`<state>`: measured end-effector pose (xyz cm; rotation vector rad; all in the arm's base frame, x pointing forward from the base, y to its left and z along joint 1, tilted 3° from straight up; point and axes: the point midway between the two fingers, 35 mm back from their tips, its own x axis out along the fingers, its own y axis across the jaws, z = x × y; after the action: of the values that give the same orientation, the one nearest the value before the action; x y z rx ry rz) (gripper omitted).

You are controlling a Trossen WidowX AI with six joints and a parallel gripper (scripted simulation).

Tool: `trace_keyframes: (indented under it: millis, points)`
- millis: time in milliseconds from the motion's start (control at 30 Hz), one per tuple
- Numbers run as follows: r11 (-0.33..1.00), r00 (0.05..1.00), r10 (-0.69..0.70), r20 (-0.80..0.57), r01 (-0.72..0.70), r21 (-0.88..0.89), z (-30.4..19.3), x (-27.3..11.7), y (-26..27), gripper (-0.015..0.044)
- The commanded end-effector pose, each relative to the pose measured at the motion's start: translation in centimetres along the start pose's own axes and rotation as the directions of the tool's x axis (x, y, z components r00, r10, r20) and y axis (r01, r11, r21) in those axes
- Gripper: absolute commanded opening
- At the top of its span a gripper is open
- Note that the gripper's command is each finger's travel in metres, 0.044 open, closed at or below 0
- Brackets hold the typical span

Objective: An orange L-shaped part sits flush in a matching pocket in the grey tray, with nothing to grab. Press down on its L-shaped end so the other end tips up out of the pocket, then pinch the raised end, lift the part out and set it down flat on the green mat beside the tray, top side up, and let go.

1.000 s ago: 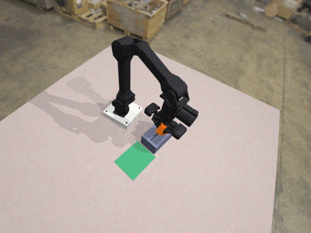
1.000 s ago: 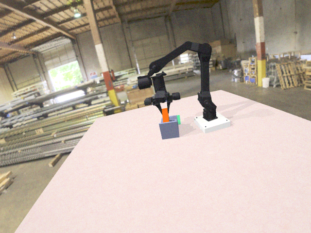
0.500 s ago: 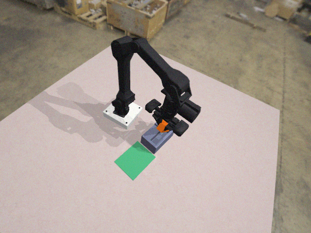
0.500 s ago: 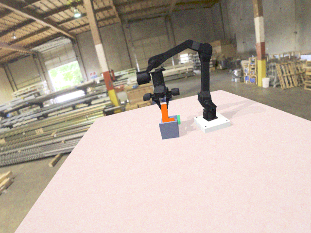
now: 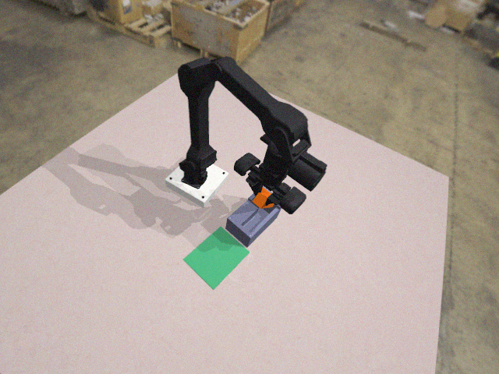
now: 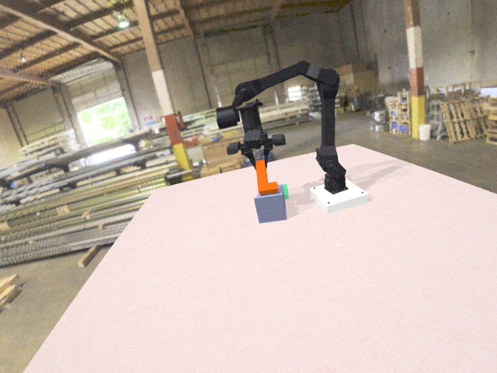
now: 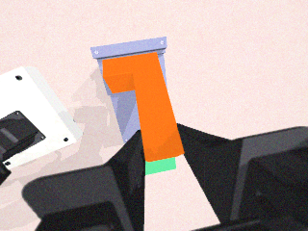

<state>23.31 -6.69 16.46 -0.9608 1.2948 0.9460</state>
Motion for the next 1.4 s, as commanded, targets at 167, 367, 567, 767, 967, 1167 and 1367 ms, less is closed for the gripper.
trace_keyframes:
  millis: [167, 367, 567, 767, 967, 1167, 1367]
  points:
    - [1.0, 1.0, -0.006, 0.004, 0.006, -0.004, 0.0, -0.7, -0.1, 0.0]
    - [1.0, 1.0, -0.006, 0.002, 0.006, -0.004, -1.5, -0.5, 0.0, 0.0]
    - [1.0, 1.0, -0.006, 0.0, 0.006, -0.004, -3.7, -0.3, 0.1, 0.0]
    - [1.0, 1.0, -0.005, -0.002, 0.005, -0.004, -5.8, -0.2, 0.2, 0.0]
    - [1.0, 1.0, -0.005, -0.004, 0.005, -0.004, -8.2, -0.2, 0.4, 0.0]
    - [1.0, 1.0, -0.005, -0.006, 0.005, -0.004, -10.5, -0.2, 0.7, 0.0]
    - [1.0, 1.0, -0.004, -0.008, 0.004, -0.004, -12.7, -0.2, 1.0, 0.0]
